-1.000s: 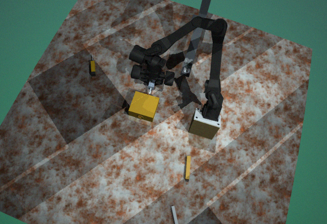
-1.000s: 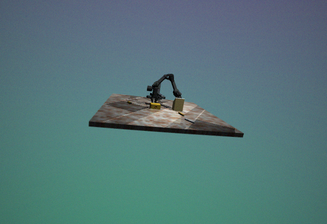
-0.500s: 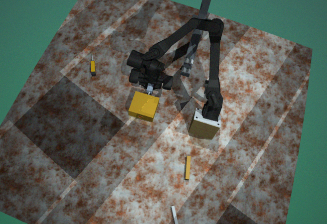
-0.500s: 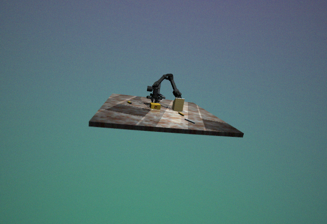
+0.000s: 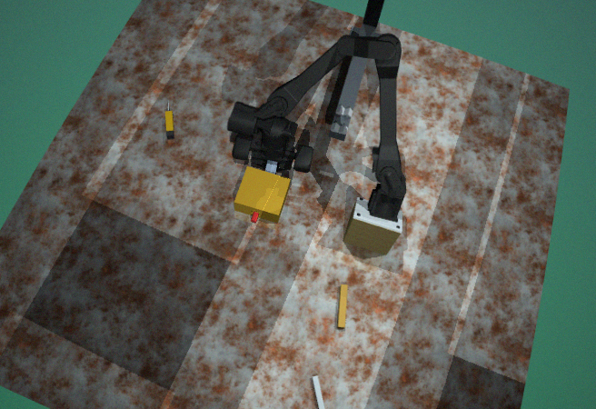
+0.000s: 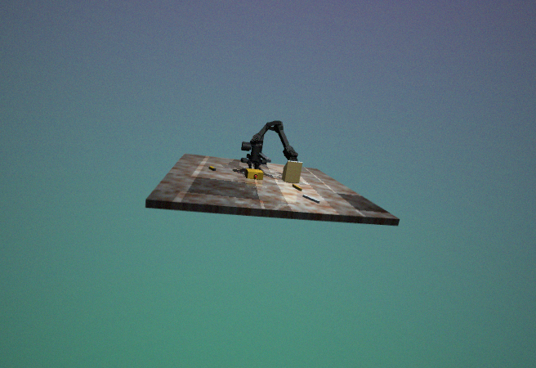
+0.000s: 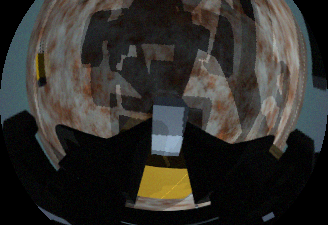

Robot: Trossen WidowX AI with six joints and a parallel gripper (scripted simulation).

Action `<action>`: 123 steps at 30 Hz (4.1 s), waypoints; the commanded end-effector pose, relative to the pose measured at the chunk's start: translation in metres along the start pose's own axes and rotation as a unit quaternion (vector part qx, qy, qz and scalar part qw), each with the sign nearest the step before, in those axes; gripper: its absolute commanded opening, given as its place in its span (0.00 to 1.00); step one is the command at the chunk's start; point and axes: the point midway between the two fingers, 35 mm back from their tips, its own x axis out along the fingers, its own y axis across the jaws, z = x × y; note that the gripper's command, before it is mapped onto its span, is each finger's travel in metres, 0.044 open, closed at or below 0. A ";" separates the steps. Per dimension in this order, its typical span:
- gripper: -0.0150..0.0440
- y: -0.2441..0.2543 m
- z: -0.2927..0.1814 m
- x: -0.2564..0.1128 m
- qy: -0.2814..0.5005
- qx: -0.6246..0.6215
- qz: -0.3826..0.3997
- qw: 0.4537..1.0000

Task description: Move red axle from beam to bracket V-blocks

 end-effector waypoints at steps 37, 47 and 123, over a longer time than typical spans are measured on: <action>0.25 -0.005 0.055 -0.014 0.000 0.001 0.000 1.000; 0.25 -0.003 0.054 -0.030 0.001 0.001 0.000 1.000; 0.25 0.033 0.045 -0.012 0.000 0.002 0.001 1.000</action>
